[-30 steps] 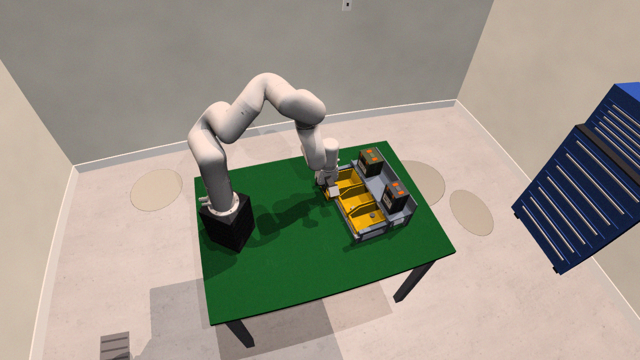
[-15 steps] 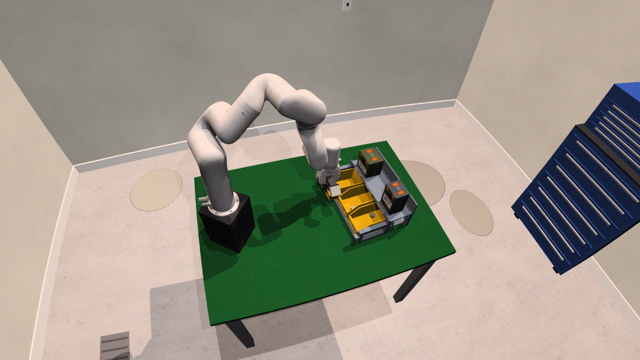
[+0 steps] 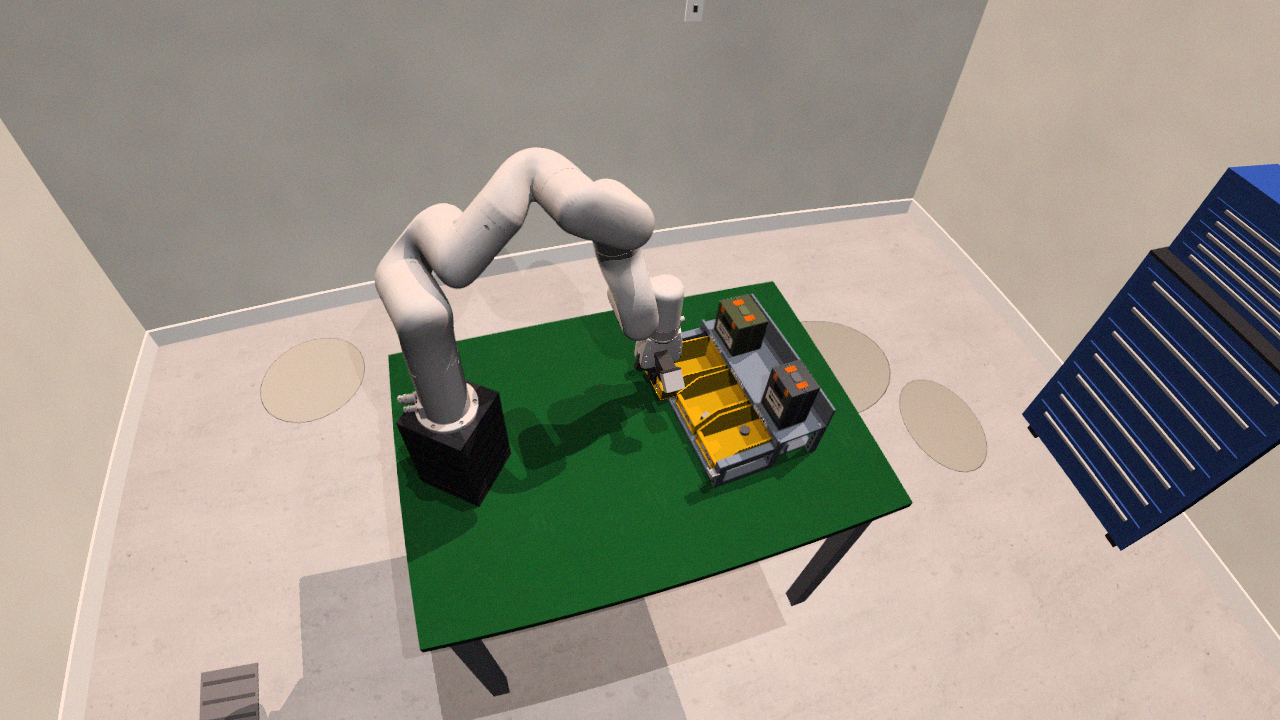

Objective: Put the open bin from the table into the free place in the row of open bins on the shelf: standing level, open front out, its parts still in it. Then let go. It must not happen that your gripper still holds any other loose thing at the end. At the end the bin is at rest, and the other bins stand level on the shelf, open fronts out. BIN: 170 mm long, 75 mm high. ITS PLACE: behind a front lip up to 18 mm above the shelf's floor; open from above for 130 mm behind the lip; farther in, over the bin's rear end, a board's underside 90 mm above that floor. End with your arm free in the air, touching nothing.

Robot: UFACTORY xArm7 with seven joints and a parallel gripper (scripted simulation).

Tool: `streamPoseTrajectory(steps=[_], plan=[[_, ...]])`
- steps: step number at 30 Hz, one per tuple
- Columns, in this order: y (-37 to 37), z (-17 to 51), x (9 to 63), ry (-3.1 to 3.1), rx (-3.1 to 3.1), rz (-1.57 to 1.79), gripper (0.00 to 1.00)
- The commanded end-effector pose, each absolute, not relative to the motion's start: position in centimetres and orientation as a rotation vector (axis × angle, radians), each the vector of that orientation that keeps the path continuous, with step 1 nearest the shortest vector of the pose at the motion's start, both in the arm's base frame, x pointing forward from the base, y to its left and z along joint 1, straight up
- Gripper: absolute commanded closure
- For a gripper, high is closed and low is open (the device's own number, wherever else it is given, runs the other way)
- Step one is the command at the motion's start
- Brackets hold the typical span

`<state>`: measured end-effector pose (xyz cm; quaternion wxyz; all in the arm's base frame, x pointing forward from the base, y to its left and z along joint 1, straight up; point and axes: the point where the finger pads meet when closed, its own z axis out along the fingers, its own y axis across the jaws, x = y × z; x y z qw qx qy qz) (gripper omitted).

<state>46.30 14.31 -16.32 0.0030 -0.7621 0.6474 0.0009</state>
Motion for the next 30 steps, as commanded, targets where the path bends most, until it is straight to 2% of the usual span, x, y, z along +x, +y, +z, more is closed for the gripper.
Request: streamPoseTrajectory(steps=[1,30], plan=[[14.48,-16.13,47.24,2.027,-2.386,-0.002,1.0],[14.64,-16.12,48.21,2.027,-2.386,-0.002,1.0]])
